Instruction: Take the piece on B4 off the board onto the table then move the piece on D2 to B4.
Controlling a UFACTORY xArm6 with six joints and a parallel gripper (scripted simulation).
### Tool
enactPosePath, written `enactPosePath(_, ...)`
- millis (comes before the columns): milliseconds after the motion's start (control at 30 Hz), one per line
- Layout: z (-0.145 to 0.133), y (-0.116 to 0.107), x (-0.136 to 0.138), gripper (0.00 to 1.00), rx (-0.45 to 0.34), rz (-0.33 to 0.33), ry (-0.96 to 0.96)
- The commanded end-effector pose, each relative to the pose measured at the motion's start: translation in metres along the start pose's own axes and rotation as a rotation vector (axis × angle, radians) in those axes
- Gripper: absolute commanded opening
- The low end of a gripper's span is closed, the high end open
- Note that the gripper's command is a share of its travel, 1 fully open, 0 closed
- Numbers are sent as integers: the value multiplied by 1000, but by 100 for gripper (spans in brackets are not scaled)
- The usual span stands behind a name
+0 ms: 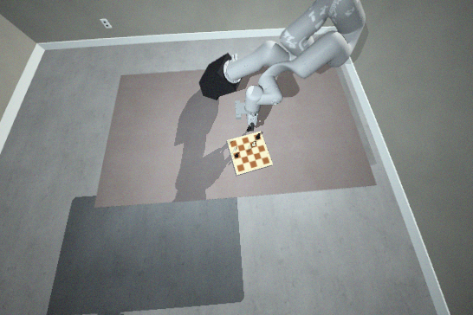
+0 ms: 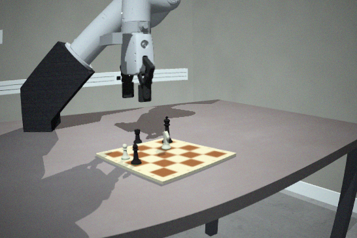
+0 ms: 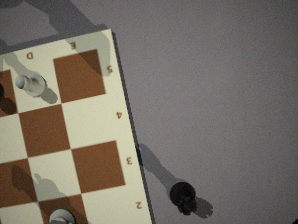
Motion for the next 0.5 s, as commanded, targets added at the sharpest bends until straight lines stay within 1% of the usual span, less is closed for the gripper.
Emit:
enactPosePath(0, 0, 0, -1, 100, 1, 1, -1)
enactPosePath(167, 0, 0, -1, 100, 1, 1, -6)
enactPosePath(233, 0, 0, -3, 100, 0, 1, -37)
enactPosePath(333, -2, -1, -12, 100, -1, 1, -163)
enactPosePath(400, -4, -2, -22, 100, -1, 2, -300)
enactPosePath(467, -6, -2, -35, 100, -1, 1, -388)
Point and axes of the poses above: the point where the finger pads meet when closed, its own y axis out along the fingers, its own x axis across the jaws, z = x × y, the point moved 5 cm from there along -y, back along the fingers, and after that the axes turned 3 degrees about -y, right-handed, at the moved point
